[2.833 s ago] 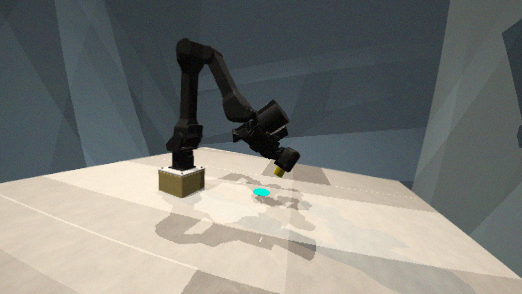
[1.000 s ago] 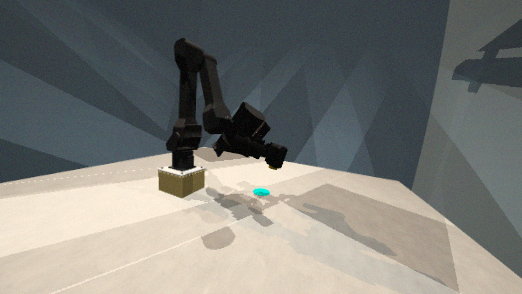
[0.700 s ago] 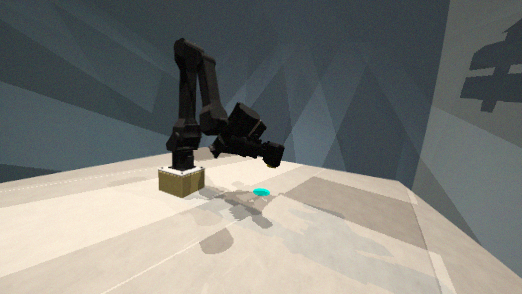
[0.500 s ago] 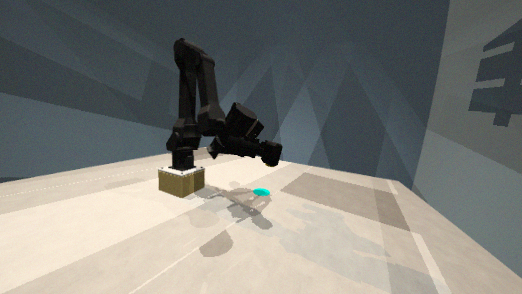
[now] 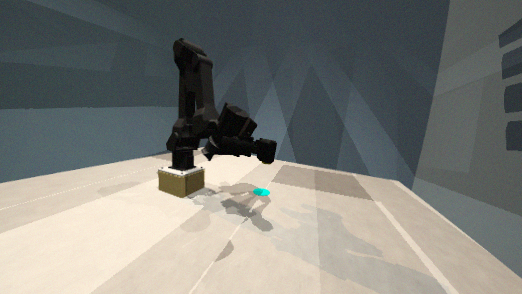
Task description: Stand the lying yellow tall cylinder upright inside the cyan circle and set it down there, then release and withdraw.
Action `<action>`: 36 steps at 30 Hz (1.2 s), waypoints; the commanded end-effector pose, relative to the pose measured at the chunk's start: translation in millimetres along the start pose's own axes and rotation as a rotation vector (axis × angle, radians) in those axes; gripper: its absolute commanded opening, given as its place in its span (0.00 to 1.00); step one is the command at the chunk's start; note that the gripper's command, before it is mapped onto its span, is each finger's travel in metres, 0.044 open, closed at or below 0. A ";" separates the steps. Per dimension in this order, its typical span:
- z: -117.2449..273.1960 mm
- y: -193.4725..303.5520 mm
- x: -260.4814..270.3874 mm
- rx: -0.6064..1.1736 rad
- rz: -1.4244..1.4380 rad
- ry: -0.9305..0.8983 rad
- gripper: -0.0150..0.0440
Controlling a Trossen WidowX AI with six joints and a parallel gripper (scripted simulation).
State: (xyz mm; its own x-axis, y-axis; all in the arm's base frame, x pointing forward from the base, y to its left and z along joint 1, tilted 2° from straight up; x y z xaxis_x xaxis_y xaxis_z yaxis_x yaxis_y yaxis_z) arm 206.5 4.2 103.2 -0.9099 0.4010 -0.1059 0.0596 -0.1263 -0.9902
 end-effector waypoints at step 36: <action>-1.0 29.3 1.0 -0.016 -0.020 -0.010 0.43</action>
State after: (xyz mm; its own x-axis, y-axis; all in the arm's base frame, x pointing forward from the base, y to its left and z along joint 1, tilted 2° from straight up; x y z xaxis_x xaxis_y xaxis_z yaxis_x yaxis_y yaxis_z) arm 206.6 1.8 79.2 -0.9131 0.3971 -0.0919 0.0525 -0.1090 -0.9926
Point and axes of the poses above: the point midway between the two fingers, 35 mm back from their tips, its own z axis back along the fingers, its own x axis across the jaws, y = z × x, the point moved 9 cm from there along z, back along the fingers, and after that the axes turned 7 degrees about z, right-handed, at the moved point
